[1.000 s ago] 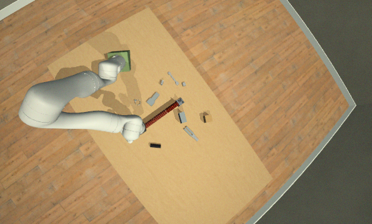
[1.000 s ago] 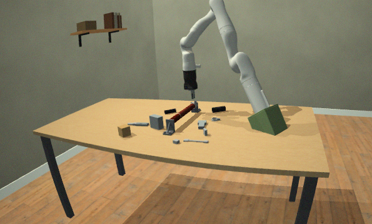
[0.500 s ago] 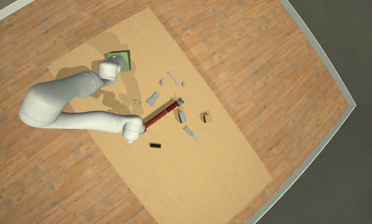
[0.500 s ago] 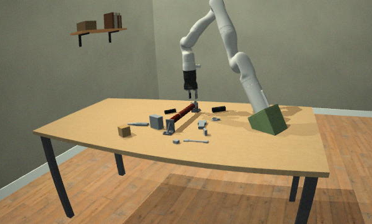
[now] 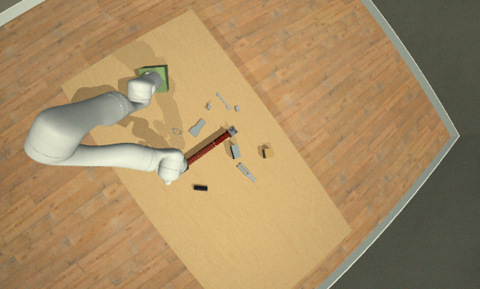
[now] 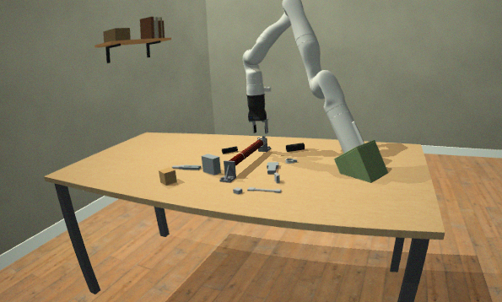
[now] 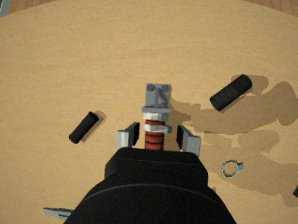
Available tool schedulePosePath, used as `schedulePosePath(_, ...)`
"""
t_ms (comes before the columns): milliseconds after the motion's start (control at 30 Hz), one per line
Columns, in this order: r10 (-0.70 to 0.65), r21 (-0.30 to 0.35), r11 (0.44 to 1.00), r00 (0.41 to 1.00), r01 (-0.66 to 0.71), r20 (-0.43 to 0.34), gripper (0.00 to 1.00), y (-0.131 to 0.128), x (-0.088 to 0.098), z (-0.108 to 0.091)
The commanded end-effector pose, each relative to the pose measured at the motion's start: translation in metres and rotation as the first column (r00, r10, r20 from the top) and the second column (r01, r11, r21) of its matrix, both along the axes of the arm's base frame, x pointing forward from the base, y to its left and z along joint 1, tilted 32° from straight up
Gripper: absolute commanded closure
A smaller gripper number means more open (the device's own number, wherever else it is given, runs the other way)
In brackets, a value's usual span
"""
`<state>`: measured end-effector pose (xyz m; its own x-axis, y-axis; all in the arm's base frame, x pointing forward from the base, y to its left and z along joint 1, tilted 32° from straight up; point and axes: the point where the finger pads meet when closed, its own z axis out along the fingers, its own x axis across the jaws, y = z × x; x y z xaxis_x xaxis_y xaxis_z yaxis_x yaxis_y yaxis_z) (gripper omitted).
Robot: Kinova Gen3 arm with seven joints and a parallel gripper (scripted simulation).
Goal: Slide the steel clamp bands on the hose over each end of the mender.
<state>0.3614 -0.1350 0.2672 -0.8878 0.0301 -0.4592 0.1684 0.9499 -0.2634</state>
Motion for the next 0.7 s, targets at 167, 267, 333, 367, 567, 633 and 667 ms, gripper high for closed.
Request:
schedulePosePath(167, 0.013, -0.008, 1.000, 1.000, -0.013, 0.001, 0.00, -0.001, 0.002, 0.000)
schedulePosePath(267, 0.013, -0.008, 1.000, 1.000, -0.013, 0.001, 0.00, -0.001, 0.002, 0.000)
schedulePosePath(333, 0.013, -0.008, 1.000, 1.000, -0.013, 0.001, 0.00, -0.001, 0.002, 0.000)
schedulePosePath(367, 0.013, -0.008, 1.000, 1.000, -0.013, 0.001, 0.00, -0.001, 0.002, 0.000)
schedulePosePath(567, 0.020, -0.006, 1.000, 1.000, -0.020, 0.007, 0.00, -0.001, 0.012, -0.011)
schedulePosePath(633, 0.020, -0.006, 1.000, 1.000, -0.020, 0.007, 0.00, -0.001, 0.013, -0.013)
schedulePosePath(667, 0.013, -0.008, 1.000, 1.000, -0.013, 0.001, 0.00, -0.004, 0.010, -0.013)
